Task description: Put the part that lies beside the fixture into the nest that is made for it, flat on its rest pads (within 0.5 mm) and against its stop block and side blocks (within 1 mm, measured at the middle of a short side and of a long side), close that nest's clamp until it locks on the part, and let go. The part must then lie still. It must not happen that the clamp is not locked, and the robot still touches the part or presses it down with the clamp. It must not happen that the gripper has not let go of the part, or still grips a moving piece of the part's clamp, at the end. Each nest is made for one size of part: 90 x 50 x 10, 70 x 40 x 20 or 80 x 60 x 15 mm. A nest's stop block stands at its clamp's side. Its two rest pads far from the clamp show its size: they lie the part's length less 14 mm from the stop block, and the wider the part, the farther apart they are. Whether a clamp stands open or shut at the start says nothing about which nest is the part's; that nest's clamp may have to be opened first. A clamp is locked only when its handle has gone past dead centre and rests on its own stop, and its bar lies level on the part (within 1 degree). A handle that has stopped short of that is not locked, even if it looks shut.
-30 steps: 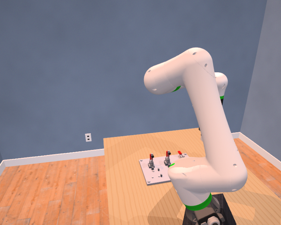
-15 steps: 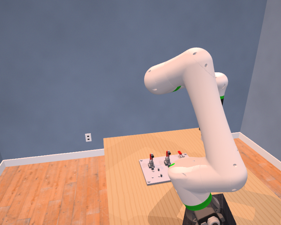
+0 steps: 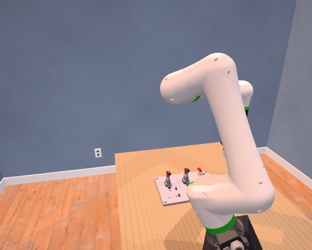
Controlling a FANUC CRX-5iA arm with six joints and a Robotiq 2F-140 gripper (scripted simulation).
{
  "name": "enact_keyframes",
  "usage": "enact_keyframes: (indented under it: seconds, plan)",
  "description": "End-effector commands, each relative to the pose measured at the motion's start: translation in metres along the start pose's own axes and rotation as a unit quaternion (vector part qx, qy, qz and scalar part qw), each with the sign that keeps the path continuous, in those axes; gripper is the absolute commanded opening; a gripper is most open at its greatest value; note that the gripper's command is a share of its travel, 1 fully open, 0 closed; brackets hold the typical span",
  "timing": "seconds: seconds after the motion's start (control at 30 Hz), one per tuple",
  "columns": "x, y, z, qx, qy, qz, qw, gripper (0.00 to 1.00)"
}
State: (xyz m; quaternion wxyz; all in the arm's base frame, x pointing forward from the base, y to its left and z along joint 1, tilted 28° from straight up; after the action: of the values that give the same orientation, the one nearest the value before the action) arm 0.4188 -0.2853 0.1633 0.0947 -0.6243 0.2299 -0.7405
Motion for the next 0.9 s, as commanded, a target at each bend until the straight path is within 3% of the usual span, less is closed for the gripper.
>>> enact_keyframes:
  seconds: [0.0,0.87]
  plan:
    - [0.0002,0.0000,0.0001,-0.032,0.000,0.000,0.999,0.58]
    - [0.0002,0.0001,0.0002,-0.045,0.000,0.000,0.999,0.58]
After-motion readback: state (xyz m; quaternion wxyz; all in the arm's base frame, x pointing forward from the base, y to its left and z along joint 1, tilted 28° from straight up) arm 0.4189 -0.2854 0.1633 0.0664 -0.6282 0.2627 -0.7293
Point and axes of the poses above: the point where the finger pads meet when closed, its own x axis back along the fingers, its own y axis across the jaws, z = x × y, the point moved 9 cm from there along x, back along the fingers, and after that the axes turned 12 degrees about -x, right-handed, at the moved point
